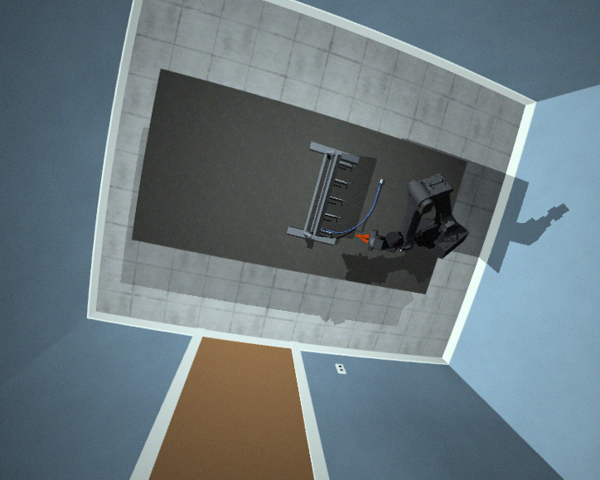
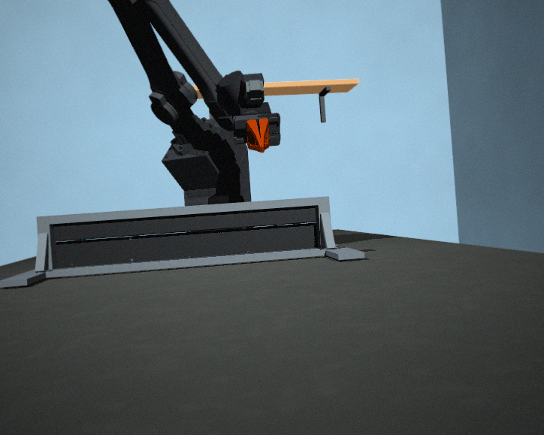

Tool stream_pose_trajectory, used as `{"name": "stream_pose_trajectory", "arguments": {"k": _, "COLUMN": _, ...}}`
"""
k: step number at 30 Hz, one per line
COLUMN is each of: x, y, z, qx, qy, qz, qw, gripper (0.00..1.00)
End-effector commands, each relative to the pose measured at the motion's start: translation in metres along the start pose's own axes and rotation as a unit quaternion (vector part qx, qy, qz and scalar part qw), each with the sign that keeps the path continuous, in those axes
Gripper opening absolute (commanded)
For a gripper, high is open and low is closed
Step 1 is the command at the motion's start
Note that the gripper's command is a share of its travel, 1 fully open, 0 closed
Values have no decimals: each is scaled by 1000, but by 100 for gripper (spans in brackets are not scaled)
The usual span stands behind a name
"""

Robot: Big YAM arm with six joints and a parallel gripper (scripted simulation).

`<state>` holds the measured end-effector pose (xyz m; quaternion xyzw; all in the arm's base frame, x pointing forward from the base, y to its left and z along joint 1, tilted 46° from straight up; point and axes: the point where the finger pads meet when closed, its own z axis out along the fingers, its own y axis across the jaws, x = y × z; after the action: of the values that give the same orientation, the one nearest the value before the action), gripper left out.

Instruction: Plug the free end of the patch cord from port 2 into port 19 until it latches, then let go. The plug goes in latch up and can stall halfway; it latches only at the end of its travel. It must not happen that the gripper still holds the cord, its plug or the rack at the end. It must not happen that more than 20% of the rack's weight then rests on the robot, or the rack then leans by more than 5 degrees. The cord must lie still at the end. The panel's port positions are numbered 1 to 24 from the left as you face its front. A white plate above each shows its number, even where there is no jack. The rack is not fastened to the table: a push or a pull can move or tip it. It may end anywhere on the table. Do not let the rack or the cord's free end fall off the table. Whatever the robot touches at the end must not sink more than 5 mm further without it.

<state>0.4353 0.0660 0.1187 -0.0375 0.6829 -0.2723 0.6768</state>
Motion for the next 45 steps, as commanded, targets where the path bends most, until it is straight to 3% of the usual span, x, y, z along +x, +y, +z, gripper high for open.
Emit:
{"name": "stream_pose_trajectory", "arguments": {"k": 1, "x": -8, "y": -6, "z": 5, "qx": 9, "qy": -9, "qz": -4, "qw": 1000, "gripper": 0}}
{"name": "stream_pose_trajectory", "arguments": {"k": 5, "x": -9, "y": -8, "z": 23, "qx": 11, "qy": -9, "qz": -5, "qw": 1000, "gripper": 0}}
{"name": "stream_pose_trajectory", "arguments": {"k": 12, "x": -3, "y": -8, "z": 80, "qx": 9, "qy": -3, "qz": -5, "qw": 1000, "gripper": 0}}
{"name": "stream_pose_trajectory", "arguments": {"k": 14, "x": -3, "y": -8, "z": 80, "qx": 9, "qy": -3, "qz": -5, "qw": 1000, "gripper": 0}}
{"name": "stream_pose_trajectory", "arguments": {"k": 19, "x": 0, "y": -7, "z": 120, "qx": 8, "qy": 0, "qz": -5, "qw": 1000, "gripper": 0}}
{"name": "stream_pose_trajectory", "arguments": {"k": 23, "x": 1, "y": -7, "z": 140, "qx": 8, "qy": 1, "qz": -4, "qw": 1000, "gripper": 0}}
{"name": "stream_pose_trajectory", "arguments": {"k": 45, "x": -3, "y": 10, "z": 135, "qx": -9, "qy": -5, "qz": -4, "qw": 1000, "gripper": 0}}
